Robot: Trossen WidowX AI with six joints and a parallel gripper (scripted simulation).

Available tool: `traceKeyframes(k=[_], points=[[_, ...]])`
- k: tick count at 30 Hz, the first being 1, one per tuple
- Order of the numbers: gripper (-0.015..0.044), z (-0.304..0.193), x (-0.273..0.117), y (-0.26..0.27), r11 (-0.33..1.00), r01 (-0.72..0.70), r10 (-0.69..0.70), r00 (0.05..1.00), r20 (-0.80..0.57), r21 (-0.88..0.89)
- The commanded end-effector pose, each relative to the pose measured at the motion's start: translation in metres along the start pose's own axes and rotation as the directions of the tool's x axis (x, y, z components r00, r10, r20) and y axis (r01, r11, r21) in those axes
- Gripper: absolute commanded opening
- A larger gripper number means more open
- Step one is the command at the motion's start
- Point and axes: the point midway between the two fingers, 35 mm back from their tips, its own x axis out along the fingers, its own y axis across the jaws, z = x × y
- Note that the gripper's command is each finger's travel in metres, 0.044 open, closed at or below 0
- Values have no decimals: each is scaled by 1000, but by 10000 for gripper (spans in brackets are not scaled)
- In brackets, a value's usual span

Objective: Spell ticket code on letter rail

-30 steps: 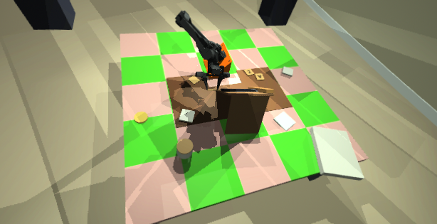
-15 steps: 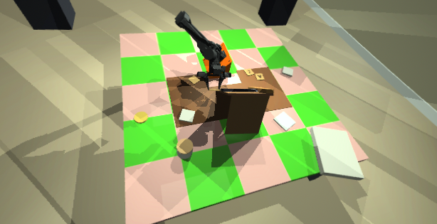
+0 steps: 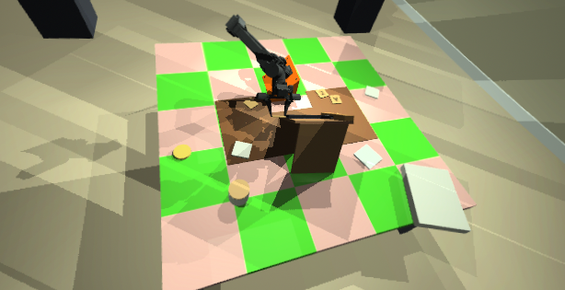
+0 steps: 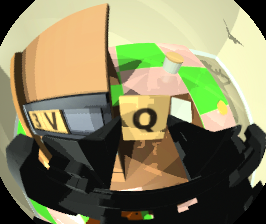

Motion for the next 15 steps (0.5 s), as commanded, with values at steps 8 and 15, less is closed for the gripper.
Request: traceKeyframes(k=[8,15], points=[[0,-1,1,7,1000,-1,1,1000,-6,-1],[0,-1,1,11,1000,-1,1,1000,-6,-1]])
